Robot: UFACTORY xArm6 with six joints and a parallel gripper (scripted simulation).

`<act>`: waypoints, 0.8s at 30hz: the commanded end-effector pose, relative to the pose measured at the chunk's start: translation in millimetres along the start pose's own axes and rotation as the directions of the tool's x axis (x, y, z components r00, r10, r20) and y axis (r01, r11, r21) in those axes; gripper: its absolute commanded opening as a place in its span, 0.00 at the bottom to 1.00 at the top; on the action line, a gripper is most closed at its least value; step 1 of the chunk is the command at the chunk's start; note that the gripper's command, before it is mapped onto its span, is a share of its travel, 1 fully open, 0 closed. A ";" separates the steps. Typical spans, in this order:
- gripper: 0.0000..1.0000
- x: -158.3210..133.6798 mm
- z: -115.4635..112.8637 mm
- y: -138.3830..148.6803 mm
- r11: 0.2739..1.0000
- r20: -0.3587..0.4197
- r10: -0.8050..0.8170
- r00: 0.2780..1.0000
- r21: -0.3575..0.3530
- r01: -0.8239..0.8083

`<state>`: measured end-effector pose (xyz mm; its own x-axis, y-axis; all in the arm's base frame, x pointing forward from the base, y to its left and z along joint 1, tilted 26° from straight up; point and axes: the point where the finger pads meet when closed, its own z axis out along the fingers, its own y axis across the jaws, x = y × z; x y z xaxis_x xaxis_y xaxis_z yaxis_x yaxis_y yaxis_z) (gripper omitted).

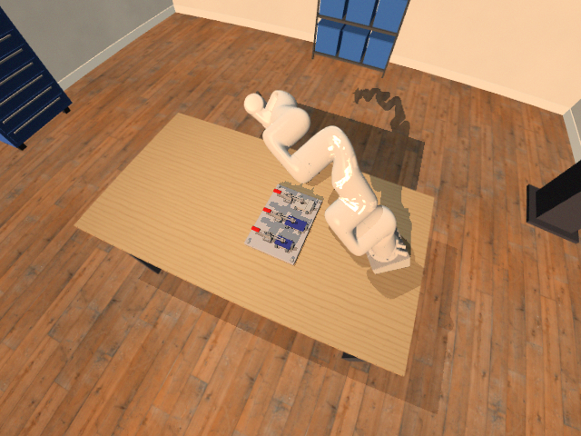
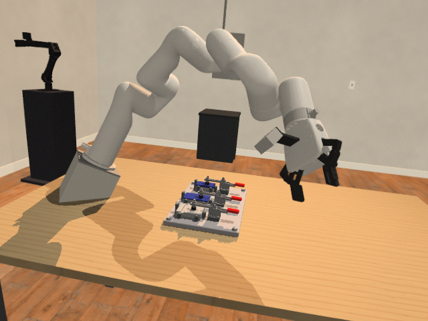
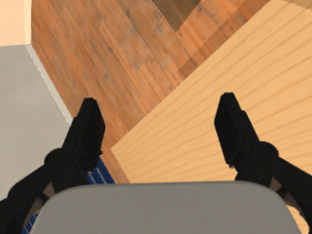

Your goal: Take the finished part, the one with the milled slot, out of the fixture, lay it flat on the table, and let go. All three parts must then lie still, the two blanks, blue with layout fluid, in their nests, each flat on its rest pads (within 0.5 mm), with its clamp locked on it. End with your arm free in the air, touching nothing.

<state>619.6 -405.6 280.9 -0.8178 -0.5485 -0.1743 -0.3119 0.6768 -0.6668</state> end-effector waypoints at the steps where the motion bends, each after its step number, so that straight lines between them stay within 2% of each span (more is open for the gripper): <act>1: 1.00 -0.1 -1.8 -2.7 1.000 0.002 0.002 1.000 0.005 -0.002; 6: 1.00 9.3 -4.5 -1.9 1.000 -0.010 -0.001 1.000 -0.007 0.001; 10: 1.00 55.3 -19.5 5.8 0.998 -0.061 -0.017 0.998 -0.069 0.013; 16: 1.00 106.3 -40.2 22.4 0.988 -0.104 -0.039 0.994 -0.151 0.023; 19: 1.00 114.5 -44.0 25.9 0.986 -0.109 -0.042 0.993 -0.166 0.024; 20: 1.00 136.9 -55.1 37.2 0.978 -0.121 -0.052 0.991 -0.208 0.026; 24: 1.00 158.6 -67.2 50.5 0.967 -0.128 -0.063 0.990 -0.251 0.029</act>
<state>475.3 -428.0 267.4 -0.8536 -0.5186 -0.0484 -0.4274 0.7505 -0.5041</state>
